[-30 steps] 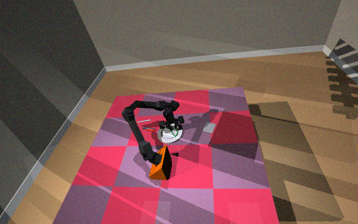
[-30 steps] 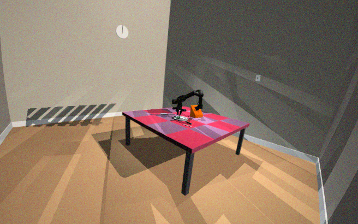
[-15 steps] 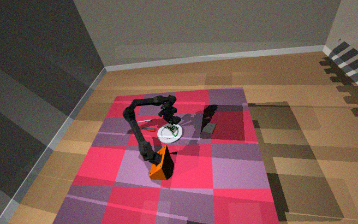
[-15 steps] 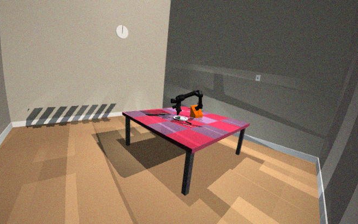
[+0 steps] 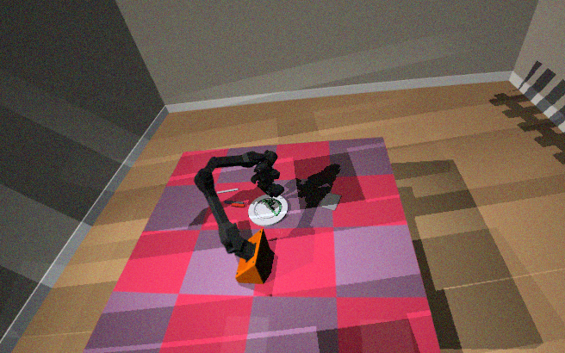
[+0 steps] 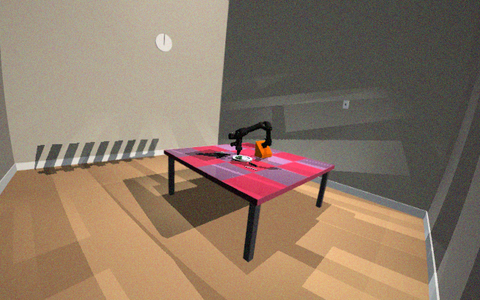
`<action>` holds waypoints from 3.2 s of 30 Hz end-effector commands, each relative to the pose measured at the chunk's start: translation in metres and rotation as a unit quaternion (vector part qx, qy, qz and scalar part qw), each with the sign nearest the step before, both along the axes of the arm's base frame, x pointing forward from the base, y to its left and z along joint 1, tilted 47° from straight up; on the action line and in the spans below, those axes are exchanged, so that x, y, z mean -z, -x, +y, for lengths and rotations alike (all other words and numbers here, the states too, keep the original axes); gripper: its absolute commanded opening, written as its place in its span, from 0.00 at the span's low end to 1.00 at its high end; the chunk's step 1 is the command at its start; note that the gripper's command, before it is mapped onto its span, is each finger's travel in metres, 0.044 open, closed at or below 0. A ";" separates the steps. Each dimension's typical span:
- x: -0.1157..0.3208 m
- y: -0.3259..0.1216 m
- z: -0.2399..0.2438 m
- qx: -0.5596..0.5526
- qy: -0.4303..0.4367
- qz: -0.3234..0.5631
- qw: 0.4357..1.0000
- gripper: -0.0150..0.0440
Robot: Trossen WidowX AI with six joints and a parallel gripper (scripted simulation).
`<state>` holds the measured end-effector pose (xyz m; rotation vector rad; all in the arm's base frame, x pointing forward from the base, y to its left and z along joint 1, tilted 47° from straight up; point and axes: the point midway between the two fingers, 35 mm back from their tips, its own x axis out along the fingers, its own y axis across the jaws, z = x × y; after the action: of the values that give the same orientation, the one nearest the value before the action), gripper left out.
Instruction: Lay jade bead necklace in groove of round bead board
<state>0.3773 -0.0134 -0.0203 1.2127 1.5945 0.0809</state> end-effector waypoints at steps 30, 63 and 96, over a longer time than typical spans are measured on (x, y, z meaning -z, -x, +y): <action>0.019 -0.002 0.020 0.001 -0.001 0.001 1.000 0.25; 0.019 -0.002 0.020 0.001 -0.001 0.001 1.000 0.25; 0.017 -0.009 0.019 0.002 -0.001 0.002 1.000 0.70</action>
<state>0.3868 0.0052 -0.0379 1.2186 1.5953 0.0784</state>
